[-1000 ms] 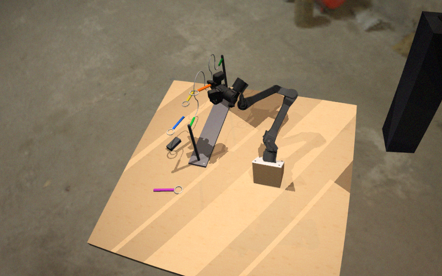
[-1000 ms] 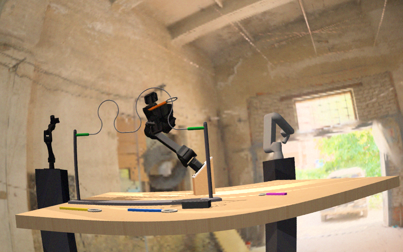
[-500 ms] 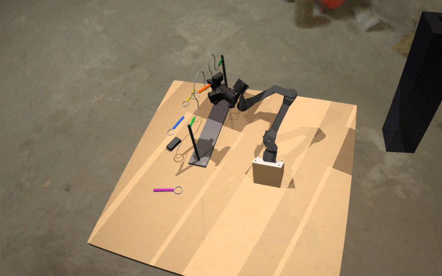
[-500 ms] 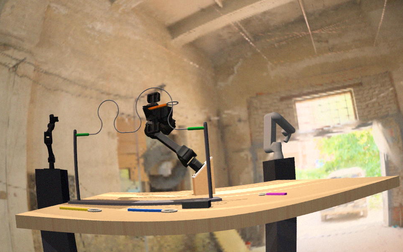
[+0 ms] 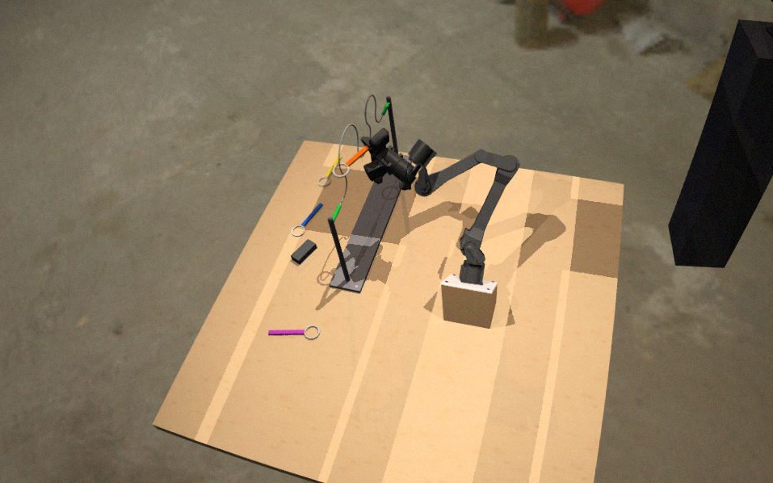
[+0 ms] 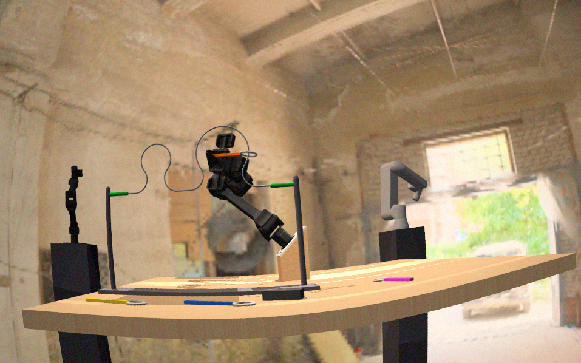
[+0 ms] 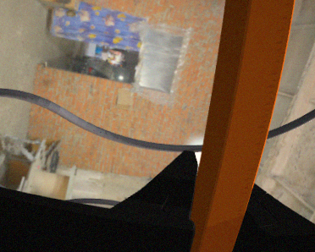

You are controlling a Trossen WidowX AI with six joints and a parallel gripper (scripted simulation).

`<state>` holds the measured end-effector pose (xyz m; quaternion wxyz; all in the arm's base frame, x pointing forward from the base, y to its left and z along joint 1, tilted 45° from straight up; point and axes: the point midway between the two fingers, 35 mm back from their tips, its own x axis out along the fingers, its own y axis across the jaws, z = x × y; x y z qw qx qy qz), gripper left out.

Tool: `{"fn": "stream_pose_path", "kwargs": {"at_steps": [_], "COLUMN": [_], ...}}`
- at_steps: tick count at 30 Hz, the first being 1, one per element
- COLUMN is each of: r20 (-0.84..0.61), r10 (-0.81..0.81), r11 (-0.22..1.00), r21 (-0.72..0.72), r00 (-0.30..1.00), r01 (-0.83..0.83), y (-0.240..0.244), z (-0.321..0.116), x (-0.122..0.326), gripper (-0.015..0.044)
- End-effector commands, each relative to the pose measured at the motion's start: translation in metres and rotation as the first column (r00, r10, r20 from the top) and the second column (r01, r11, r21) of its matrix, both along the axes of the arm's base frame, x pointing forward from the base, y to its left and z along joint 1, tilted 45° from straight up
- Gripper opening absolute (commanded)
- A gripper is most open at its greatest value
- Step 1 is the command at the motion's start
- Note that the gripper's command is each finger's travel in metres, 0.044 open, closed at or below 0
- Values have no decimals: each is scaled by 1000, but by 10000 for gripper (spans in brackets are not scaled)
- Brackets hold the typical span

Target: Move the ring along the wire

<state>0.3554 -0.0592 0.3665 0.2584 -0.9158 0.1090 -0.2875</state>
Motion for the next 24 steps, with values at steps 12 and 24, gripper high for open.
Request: {"fn": "stream_pose_path", "kwargs": {"at_steps": [12,24], "r20": [-36,-49], "r10": [-7,-11], "r11": [982,966], "r21": [-186,-259], "r00": [999,999], "r01": [0,-2], "y": [3,0], "z": [2,2], "x": [1,0], "gripper": [-150,-150]}}
